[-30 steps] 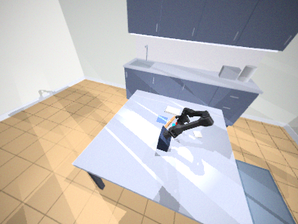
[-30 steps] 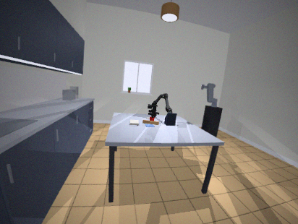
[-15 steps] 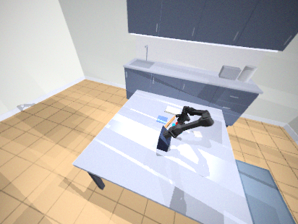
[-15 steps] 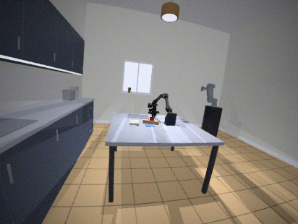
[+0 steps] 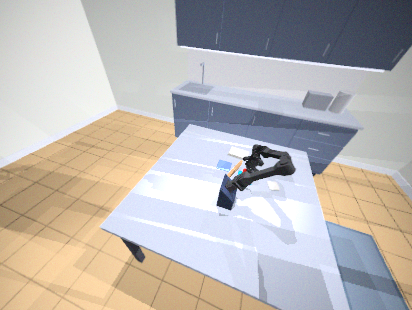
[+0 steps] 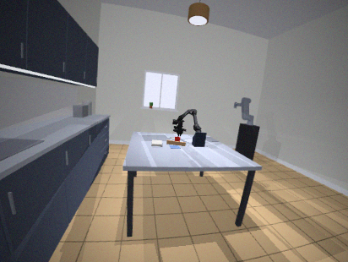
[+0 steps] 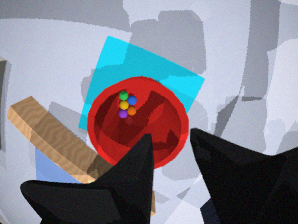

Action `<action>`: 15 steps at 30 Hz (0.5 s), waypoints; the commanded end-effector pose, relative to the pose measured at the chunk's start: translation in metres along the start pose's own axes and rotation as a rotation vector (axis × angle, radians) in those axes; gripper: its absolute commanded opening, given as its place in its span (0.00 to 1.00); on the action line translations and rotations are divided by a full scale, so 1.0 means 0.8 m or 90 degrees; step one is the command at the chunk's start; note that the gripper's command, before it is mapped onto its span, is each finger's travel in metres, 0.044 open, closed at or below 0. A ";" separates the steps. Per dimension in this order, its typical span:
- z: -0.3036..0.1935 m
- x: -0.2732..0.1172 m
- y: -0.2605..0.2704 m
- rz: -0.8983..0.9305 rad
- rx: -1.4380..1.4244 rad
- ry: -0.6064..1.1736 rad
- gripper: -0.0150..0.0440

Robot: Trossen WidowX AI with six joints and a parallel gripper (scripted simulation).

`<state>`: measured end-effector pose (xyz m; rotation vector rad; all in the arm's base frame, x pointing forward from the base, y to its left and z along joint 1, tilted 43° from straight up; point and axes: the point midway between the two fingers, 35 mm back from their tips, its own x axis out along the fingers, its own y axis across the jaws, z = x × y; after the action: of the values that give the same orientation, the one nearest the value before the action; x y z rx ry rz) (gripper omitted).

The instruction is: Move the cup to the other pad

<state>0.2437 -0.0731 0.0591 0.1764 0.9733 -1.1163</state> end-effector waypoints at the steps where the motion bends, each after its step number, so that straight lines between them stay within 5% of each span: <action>1: 0.001 -0.005 0.000 -0.001 0.004 -0.002 0.47; 8: -0.001 -0.014 0.001 -0.002 0.003 -0.003 0.47; 15: -0.002 -0.011 0.001 0.000 -0.001 0.000 0.78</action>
<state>0.2428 -0.0661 0.0648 0.1764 0.9732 -1.1175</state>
